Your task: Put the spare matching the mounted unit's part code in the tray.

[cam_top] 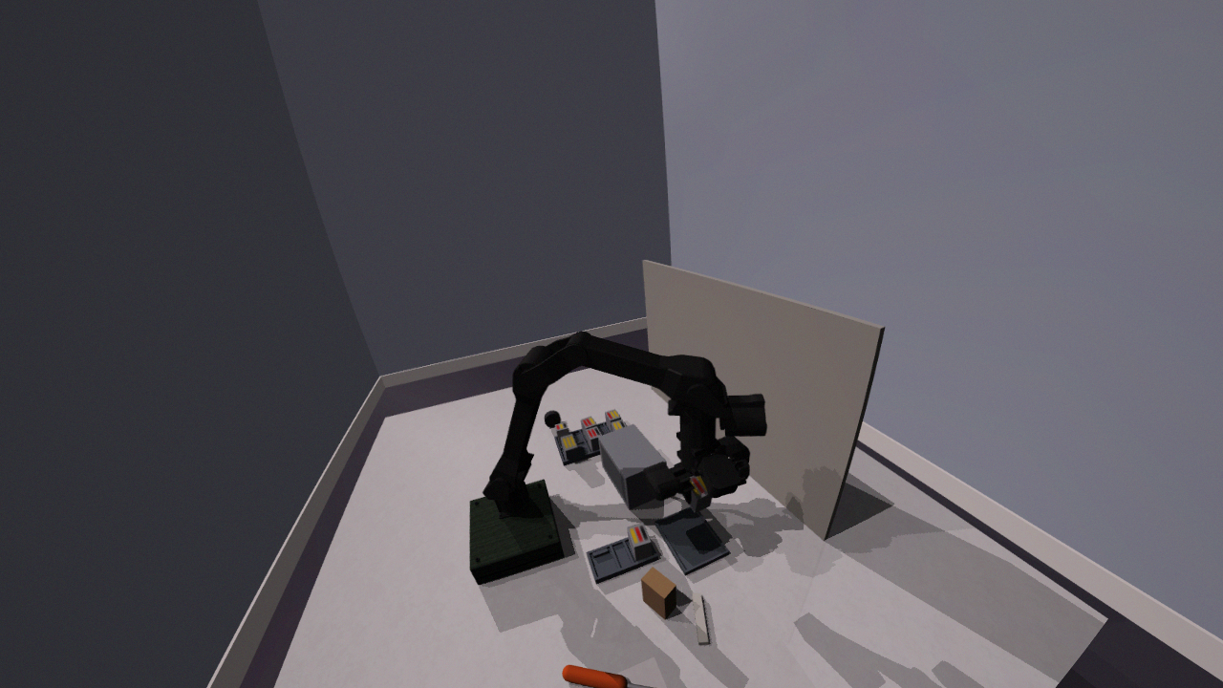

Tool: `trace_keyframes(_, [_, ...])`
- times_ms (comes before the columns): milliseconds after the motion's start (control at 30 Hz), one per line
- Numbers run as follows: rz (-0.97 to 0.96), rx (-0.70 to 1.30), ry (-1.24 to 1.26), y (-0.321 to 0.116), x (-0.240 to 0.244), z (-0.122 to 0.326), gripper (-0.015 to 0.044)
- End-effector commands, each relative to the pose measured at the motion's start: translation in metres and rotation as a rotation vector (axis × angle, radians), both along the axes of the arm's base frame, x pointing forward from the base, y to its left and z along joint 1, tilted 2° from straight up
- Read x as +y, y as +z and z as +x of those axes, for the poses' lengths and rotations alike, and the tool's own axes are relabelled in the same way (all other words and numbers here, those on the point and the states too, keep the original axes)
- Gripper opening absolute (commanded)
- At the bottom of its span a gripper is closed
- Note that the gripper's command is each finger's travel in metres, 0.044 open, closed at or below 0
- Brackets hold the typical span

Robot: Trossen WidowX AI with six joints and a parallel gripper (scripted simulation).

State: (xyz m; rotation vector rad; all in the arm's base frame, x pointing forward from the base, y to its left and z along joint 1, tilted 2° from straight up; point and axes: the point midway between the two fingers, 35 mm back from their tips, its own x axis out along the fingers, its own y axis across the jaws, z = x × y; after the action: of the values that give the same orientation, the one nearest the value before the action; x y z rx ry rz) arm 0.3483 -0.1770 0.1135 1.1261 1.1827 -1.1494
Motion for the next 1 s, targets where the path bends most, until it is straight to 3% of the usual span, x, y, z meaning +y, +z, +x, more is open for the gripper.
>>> trace_keyframes(0, [0.001,0.011,-0.002,-0.006,0.0,-0.002,0.0])
trace_keyframes(967, [0.001,0.011,-0.002,-0.031,-0.002,-0.001,0.0])
